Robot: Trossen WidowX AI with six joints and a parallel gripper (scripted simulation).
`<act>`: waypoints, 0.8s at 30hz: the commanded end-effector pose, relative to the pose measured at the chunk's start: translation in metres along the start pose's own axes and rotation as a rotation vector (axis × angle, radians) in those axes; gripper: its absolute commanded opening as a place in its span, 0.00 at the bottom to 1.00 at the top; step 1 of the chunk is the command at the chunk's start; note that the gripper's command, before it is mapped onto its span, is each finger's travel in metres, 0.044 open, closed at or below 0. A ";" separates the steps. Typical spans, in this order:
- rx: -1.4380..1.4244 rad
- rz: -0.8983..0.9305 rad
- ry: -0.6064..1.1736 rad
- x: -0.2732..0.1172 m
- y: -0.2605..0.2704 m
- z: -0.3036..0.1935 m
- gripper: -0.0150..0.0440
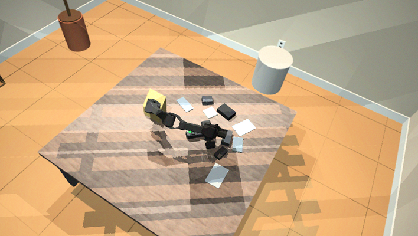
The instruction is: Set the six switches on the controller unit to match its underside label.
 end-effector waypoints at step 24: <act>-0.009 0.001 0.010 0.019 0.003 -0.001 0.25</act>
Point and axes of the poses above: the point midway between the two fingers, 35 mm back from their tips, its own x axis out along the fingers, its own y axis across the jaws, z = x × y, the point moved 7 cm from there along -x, back along the fingers, and after that the axes turned 13 degrees about -x, right-handed, at the moved point
